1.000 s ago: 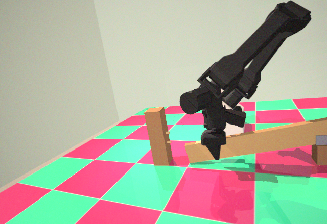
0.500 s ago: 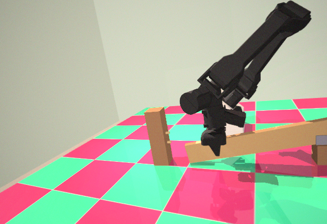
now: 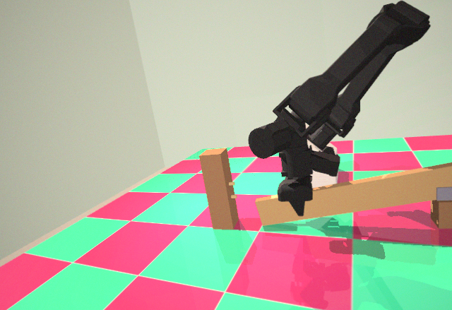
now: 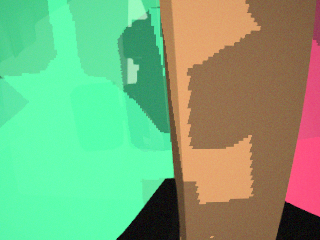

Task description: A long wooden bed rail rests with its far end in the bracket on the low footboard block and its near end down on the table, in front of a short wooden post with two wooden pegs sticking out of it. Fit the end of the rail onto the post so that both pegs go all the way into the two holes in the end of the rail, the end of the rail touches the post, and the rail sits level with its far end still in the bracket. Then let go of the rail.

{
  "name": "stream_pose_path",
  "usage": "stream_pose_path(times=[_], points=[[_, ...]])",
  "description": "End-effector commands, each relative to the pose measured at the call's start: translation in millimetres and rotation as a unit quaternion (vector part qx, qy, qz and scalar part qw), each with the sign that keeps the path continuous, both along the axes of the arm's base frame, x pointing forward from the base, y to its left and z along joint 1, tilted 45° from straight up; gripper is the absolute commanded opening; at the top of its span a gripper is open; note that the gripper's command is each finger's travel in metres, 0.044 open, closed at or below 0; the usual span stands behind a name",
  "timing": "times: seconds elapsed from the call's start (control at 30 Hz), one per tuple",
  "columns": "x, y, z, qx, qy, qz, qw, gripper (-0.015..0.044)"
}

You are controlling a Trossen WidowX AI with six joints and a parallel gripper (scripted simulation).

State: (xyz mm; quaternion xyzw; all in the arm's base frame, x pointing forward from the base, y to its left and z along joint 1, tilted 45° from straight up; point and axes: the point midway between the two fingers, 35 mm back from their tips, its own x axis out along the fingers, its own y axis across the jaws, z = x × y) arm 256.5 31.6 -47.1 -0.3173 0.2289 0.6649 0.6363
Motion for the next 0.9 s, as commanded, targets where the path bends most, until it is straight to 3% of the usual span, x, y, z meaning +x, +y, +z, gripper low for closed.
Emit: stream_pose_path(times=[0.0, 0.87], points=[[0.0, -1.6, 1.5, 0.001, 0.0, -0.001, 1.0, 0.0], [1.8, -10.7, 10.9, 0.001, 0.0, -0.001, 1.0, 0.0]])
